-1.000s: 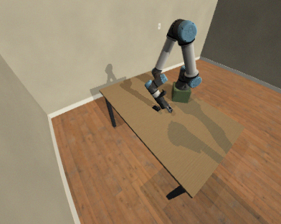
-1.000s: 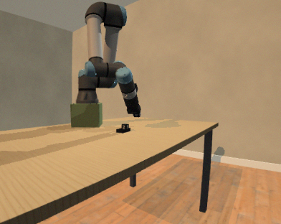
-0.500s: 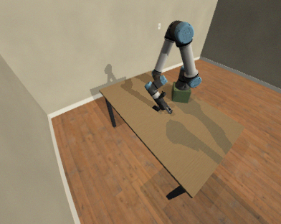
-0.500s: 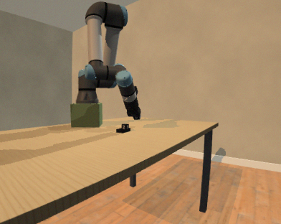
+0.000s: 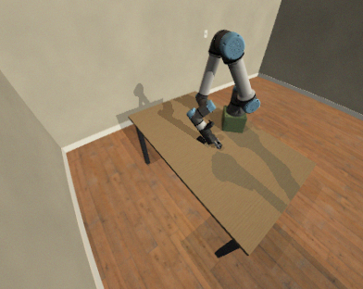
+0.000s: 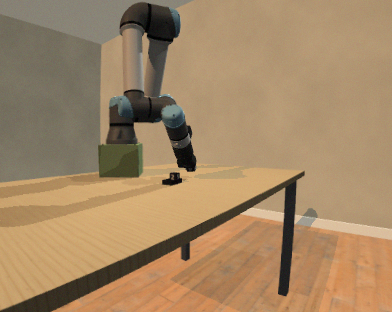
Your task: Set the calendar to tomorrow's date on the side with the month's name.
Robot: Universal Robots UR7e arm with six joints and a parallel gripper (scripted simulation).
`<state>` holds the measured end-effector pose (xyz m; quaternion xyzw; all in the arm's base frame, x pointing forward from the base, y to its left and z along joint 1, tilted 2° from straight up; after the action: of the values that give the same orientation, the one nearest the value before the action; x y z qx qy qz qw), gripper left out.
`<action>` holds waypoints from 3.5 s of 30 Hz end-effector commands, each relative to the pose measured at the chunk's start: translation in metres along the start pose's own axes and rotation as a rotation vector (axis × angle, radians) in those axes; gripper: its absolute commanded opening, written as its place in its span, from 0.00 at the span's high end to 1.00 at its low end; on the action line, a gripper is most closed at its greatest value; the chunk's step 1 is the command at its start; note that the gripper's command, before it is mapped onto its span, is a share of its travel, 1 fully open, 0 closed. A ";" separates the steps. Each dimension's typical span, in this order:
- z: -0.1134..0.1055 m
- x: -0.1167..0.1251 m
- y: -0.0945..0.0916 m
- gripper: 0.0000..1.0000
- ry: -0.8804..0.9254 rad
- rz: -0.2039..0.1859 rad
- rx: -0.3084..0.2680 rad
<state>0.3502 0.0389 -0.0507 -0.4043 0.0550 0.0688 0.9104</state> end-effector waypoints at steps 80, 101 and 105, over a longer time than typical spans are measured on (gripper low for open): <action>-0.019 0.005 0.019 0.43 0.000 -0.001 0.000; -0.019 0.005 0.020 0.43 0.000 -0.001 0.000; -0.019 0.005 0.020 0.43 0.000 -0.001 0.000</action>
<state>0.3509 0.0382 -0.0792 -0.4043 0.0549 0.0687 0.9104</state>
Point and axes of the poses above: the point where the finger pads meet when closed, its own y axis out along the fingers, its own x axis across the jaws, z = x × y, the point moved 6 cm from there along -y, back along the fingers, and after that the axes turned 14 degrees about y, right-handed, at the moved point
